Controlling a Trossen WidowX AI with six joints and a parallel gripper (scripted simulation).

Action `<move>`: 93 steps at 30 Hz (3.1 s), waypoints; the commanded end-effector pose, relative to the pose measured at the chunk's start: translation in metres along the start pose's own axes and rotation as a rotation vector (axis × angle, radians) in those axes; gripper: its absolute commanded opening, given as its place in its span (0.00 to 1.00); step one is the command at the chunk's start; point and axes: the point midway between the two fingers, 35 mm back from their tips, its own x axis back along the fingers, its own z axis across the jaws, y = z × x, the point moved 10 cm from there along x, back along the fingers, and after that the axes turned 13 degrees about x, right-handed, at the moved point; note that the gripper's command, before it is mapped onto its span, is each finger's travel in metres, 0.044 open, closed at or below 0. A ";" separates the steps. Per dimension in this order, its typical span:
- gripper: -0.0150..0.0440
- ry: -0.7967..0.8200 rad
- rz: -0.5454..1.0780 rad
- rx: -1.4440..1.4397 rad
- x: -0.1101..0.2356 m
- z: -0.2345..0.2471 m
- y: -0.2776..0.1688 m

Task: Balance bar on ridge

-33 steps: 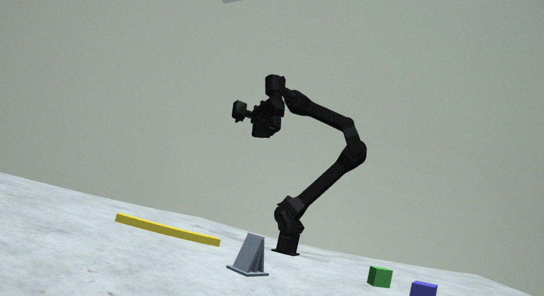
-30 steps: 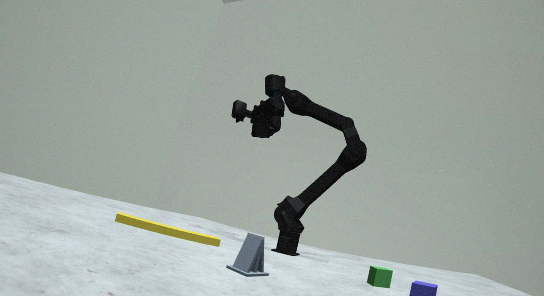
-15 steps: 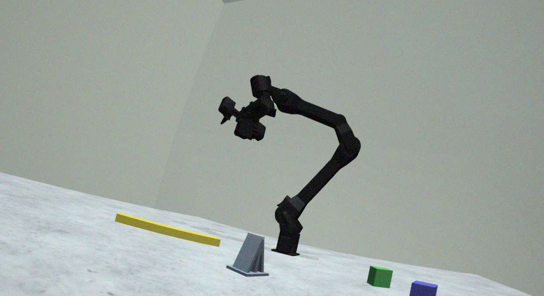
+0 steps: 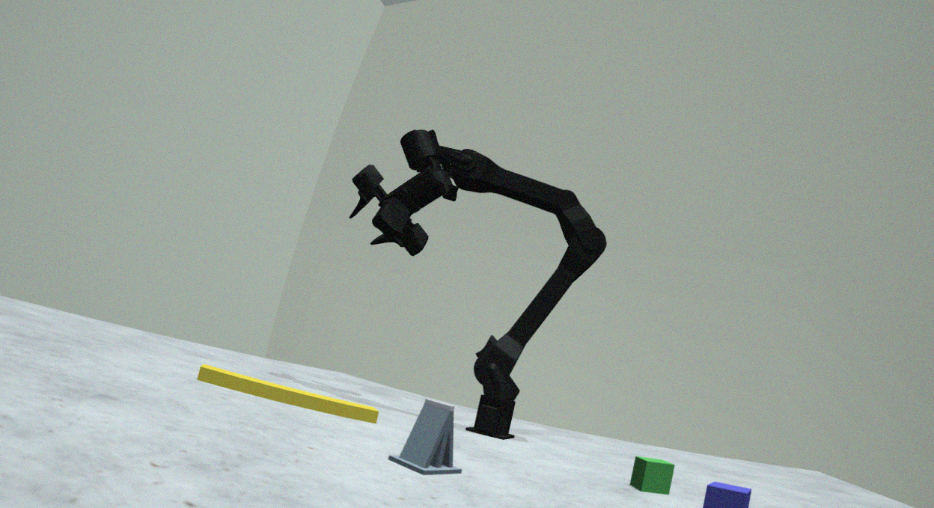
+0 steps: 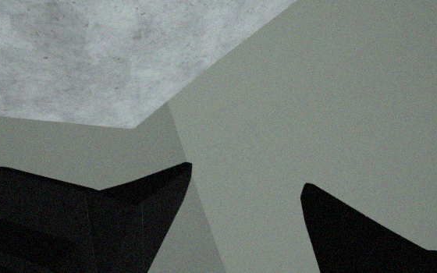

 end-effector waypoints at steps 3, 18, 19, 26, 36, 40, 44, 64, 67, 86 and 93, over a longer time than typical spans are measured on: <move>0.79 -0.022 -0.100 -0.124 -0.007 -0.014 0.017; 0.79 0.007 -0.330 -0.414 -0.016 -0.044 0.060; 0.79 0.013 -0.345 -0.432 -0.017 -0.046 0.064; 0.79 0.069 -0.442 -0.560 -0.017 -0.058 0.086; 0.79 0.191 -0.562 -0.731 -0.015 -0.073 0.119; 0.79 0.252 -0.600 -0.796 -0.013 -0.079 0.132; 0.79 0.319 -0.632 -0.859 -0.010 -0.083 0.146; 0.79 0.717 -0.664 -1.126 0.011 -0.098 0.215; 0.79 0.780 -0.648 -1.159 0.015 -0.098 0.225; 0.79 1.050 -0.513 -1.315 0.034 -0.099 0.265; 0.79 1.050 -0.513 -1.315 0.020 -0.090 0.289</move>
